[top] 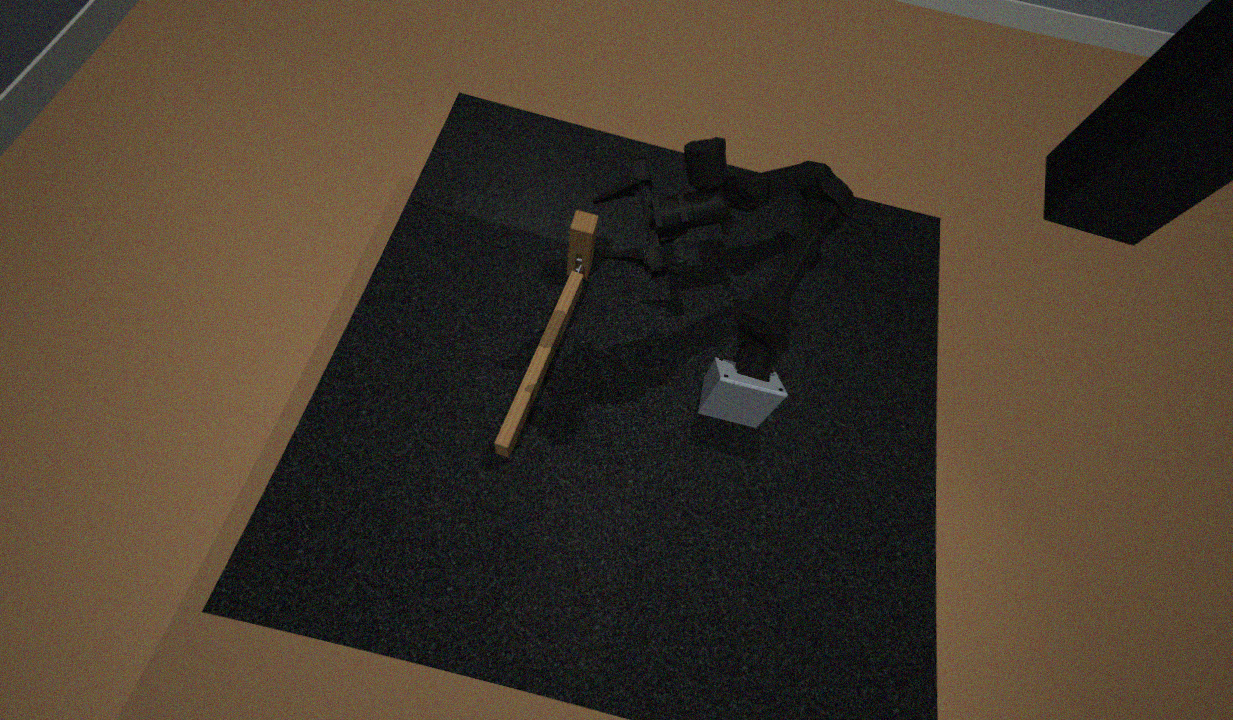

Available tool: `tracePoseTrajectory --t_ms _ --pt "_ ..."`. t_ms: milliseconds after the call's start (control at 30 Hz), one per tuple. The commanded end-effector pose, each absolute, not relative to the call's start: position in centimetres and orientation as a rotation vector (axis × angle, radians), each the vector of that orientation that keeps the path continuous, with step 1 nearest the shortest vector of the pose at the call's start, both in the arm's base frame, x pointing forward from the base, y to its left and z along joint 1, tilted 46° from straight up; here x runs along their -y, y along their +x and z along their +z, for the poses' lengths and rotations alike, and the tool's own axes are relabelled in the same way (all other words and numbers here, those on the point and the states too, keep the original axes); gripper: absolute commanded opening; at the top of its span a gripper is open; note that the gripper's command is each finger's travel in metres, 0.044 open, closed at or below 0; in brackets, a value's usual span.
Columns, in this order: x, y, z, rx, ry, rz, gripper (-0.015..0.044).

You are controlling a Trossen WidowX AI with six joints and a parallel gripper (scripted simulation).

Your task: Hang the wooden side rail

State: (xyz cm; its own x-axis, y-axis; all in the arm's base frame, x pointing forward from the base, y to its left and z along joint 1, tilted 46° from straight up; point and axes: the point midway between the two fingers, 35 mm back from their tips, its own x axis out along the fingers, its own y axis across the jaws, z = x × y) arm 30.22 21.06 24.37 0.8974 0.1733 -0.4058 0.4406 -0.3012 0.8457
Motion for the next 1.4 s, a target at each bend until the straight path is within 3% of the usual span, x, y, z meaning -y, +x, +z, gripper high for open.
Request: tracePoseTrajectory --t_ms 0,267,533,1367 --pt "-16.9 32.7 21.9 -0.239 2.019 -0.438 0.0440" --pt "-6.2 35.3 17.5 0.369 2.287 -0.664 0.0440" --pt "3.6 33.6 14.1 1.030 2.400 -0.695 0.0440" --pt "3.4 33.4 13.8 1.009 2.371 -0.707 0.0440"
